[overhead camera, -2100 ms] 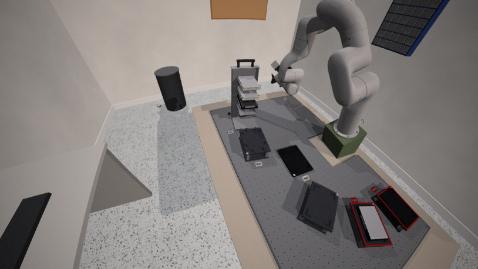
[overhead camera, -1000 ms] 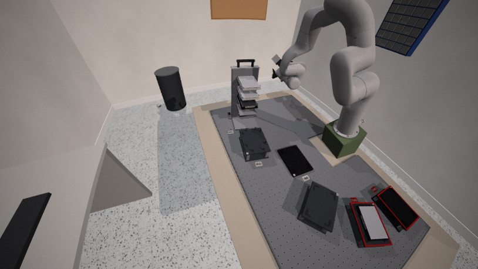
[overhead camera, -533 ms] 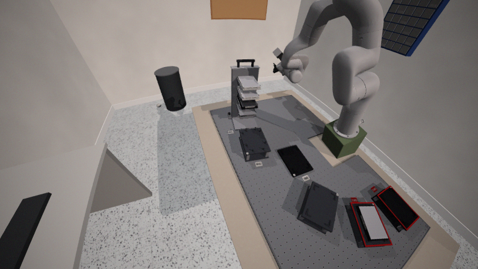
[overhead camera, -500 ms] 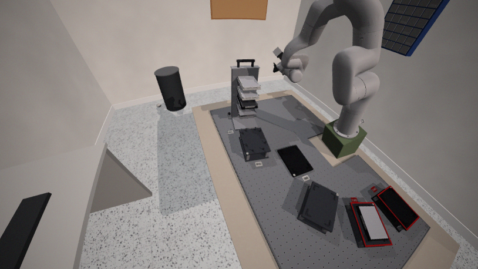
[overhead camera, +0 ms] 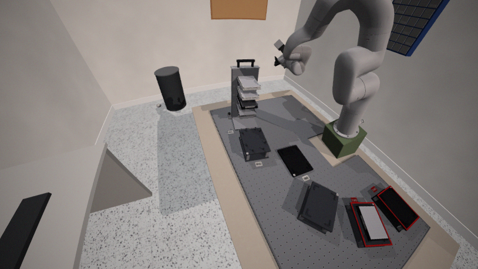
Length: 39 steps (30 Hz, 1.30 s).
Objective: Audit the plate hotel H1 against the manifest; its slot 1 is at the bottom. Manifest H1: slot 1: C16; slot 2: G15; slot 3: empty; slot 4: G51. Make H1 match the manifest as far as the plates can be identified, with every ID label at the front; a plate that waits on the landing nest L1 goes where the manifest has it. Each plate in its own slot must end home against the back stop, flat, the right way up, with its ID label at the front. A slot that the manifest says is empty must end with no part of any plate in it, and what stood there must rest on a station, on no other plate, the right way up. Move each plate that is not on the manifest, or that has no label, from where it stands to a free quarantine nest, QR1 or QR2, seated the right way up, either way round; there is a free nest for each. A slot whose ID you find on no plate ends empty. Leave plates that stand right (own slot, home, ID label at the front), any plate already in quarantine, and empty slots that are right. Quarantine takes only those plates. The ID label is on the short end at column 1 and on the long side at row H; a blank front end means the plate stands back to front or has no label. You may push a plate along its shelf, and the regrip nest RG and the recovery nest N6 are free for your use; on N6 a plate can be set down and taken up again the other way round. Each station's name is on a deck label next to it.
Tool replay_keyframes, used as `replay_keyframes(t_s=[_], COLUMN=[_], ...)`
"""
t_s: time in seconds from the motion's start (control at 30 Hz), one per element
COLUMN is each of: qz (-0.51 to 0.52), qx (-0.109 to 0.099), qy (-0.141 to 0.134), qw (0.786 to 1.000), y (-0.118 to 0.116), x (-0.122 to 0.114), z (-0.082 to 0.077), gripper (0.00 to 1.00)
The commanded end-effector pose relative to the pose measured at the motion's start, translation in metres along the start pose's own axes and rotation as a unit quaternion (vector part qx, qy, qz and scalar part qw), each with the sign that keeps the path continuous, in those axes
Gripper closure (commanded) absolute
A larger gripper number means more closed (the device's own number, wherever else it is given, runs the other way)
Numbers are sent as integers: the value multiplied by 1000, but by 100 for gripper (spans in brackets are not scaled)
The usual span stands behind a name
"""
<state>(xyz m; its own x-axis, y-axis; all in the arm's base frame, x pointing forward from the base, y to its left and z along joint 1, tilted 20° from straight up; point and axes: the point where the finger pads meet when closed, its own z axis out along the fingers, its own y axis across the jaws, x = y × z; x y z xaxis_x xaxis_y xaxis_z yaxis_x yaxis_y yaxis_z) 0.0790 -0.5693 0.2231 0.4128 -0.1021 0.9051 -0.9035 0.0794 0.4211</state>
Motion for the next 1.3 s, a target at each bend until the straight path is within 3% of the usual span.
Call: replay_keyframes(t_s=[0.0, 0.8, 1.27], qz=[1, 1, 1], qx=[-1, -1, -1], qy=[1, 1, 1], qw=[1000, 1000, 1000], y=[15, 62, 63], x=[15, 62, 63], z=[1, 0, 0], gripper=[0, 0, 0])
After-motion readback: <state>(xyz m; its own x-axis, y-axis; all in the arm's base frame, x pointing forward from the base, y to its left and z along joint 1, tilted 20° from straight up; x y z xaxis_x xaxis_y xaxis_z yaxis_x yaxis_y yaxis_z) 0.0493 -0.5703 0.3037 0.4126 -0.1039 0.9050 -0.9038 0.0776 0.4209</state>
